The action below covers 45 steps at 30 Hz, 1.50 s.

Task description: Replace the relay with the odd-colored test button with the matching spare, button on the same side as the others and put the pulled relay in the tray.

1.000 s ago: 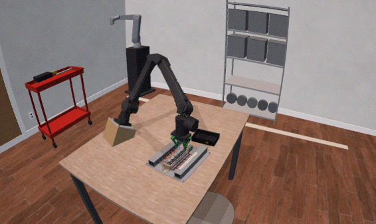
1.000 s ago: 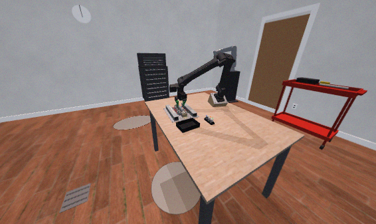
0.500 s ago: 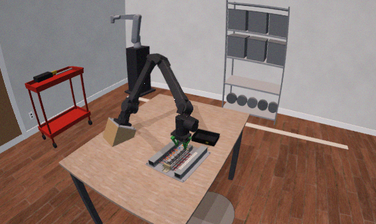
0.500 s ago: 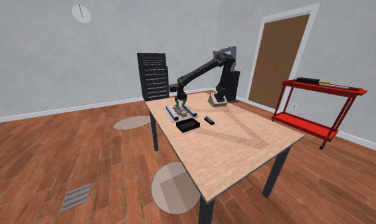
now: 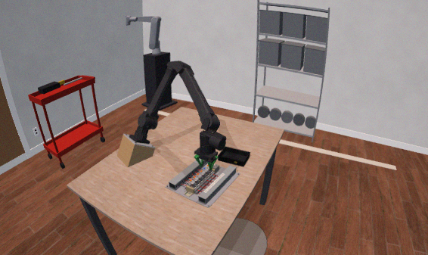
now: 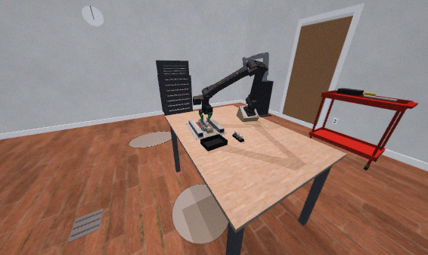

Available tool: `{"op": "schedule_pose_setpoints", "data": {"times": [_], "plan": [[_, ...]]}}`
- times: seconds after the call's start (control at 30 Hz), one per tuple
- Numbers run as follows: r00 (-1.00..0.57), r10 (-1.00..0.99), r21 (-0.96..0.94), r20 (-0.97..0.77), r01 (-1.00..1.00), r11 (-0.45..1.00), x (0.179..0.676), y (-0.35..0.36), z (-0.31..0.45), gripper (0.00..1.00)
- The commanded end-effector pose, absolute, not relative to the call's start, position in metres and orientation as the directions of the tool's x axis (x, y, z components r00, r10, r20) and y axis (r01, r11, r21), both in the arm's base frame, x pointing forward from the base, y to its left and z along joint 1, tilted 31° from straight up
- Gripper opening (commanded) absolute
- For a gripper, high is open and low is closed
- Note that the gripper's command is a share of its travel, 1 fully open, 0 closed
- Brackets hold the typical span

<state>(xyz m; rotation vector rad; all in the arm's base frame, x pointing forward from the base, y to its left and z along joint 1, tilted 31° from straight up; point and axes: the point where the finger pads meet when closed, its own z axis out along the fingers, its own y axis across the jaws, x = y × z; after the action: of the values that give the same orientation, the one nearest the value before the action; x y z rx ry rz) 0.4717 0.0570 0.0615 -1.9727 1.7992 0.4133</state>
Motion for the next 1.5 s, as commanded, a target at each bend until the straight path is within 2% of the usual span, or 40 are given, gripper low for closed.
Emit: {"op": "schedule_pose_setpoints", "data": {"times": [0.0,1.47], "plan": [[0.108,-0.861,-0.103,-0.497,-0.993,-0.065,0.471,0.064,0.058,0.59],[0.138,-0.862,-0.163,-0.487,-0.984,-0.065,0.486,0.063,0.075,0.59]]}}
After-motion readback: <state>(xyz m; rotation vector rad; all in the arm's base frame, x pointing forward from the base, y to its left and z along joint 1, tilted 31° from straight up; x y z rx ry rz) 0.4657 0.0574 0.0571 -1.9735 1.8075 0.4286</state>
